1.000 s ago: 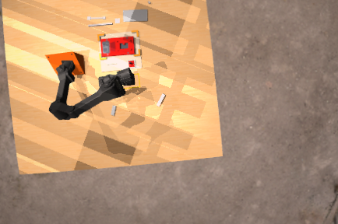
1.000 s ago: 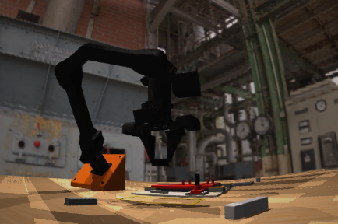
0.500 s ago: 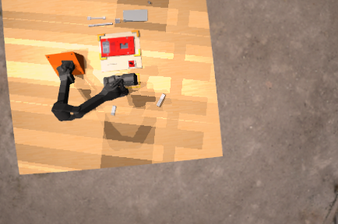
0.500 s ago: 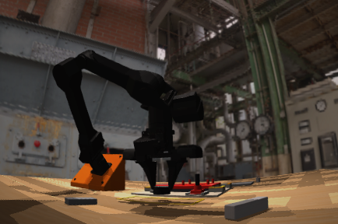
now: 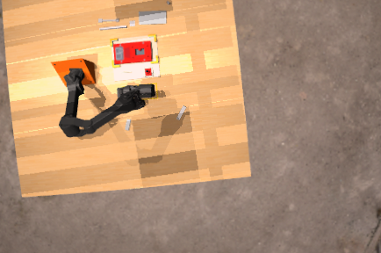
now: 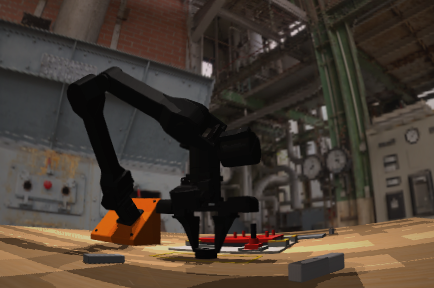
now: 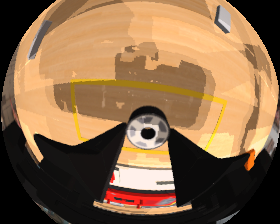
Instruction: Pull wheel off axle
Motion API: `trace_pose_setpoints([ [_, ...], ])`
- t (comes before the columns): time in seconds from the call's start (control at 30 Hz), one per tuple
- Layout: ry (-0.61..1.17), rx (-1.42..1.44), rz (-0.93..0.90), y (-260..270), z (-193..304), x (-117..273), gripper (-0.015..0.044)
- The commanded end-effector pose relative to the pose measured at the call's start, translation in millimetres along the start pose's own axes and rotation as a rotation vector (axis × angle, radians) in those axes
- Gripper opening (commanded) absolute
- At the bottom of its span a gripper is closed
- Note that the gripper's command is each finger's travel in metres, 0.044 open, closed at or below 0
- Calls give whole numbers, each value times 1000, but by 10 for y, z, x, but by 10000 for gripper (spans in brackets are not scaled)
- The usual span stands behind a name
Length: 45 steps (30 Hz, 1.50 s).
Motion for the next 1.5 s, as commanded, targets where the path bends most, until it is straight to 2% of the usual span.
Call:
trace_pose_setpoints([
  [0.0,0,-1,1,0,-2,2,263],
  [0.07,1,0,1,5,1,50,300],
  [0.3,-1,7,4,10,9,538,300],
  [0.4,-2,8,4,5,7,599,300],
  [0.43,0,15,-2,4,31,512,326],
  [0.57,11,15,0,-231,174,710,431],
  [0.6,12,15,1,-307,210,764,440],
  [0.83,1,12,8,-807,354,1045,440],
  [1.47,1,12,8,-820,356,1051,440],
])
Point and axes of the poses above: the point midway between the two fingers, 35 mm back from their tips, its own x axis back along the fingers, its own y axis across the jaws, z = x × y, the point moved 3 cm from there along x, back along the fingers, and after that the axes turned 2 degrees about -x, right-handed, at the moved point
